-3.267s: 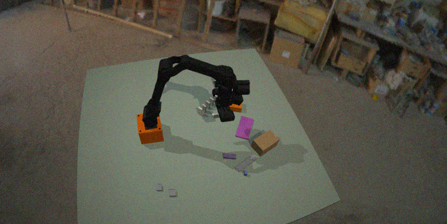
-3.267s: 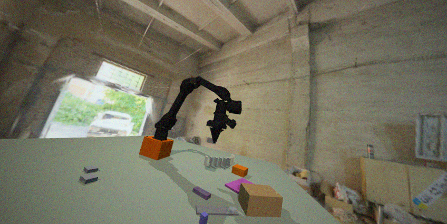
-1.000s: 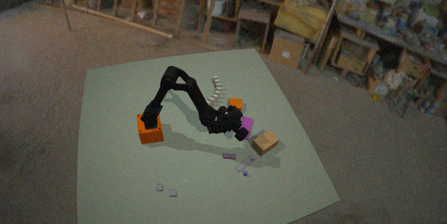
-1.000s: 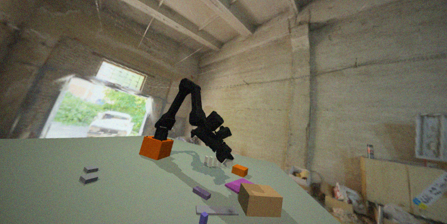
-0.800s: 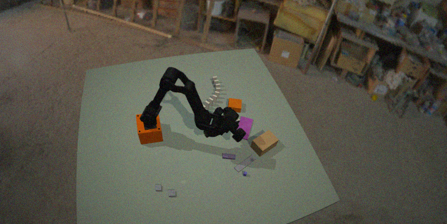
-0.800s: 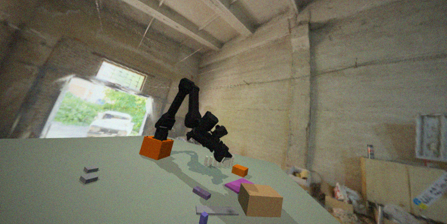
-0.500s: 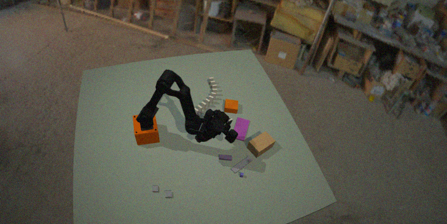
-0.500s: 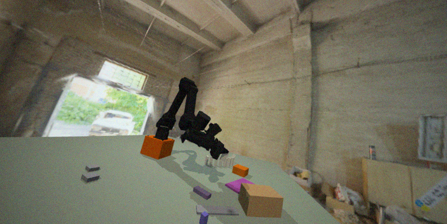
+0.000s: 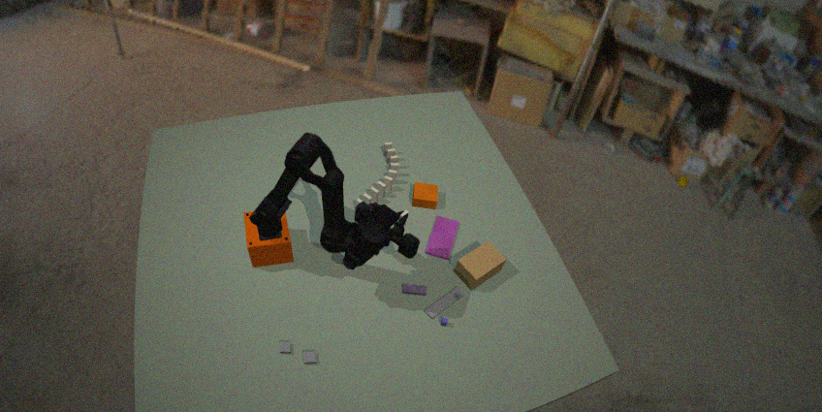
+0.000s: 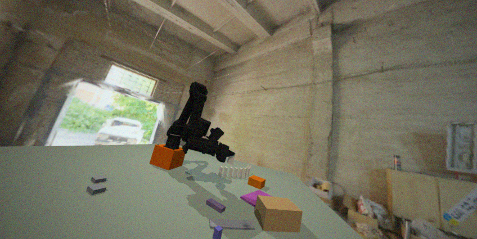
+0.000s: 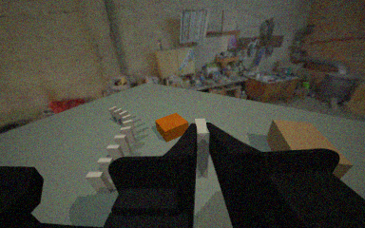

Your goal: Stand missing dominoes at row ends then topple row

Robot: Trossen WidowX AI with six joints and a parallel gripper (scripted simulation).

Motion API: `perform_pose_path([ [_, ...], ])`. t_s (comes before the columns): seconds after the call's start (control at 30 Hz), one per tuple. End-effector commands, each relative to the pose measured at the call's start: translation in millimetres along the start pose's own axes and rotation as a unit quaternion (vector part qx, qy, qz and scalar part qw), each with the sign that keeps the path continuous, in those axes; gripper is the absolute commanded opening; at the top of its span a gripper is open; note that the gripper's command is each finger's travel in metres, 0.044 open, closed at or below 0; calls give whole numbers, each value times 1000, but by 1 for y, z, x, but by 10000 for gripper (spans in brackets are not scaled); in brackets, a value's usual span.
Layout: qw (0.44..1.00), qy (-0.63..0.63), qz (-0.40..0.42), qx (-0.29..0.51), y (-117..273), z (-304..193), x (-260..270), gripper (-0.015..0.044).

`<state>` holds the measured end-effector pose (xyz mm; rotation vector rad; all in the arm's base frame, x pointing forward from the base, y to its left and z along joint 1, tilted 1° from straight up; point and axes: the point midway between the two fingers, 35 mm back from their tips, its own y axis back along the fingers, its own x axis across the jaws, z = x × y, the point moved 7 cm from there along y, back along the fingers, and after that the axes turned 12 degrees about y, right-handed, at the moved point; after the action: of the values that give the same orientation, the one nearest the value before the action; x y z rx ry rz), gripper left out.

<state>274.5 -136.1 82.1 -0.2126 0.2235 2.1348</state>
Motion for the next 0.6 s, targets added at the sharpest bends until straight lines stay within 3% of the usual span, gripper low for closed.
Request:
perform_pose_path([
  [0.0, 1000, -1, 6, -6, 4, -1, 6, 29],
  [0.57, 1000, 0, 6, -6, 2, -5, 6, 29],
])
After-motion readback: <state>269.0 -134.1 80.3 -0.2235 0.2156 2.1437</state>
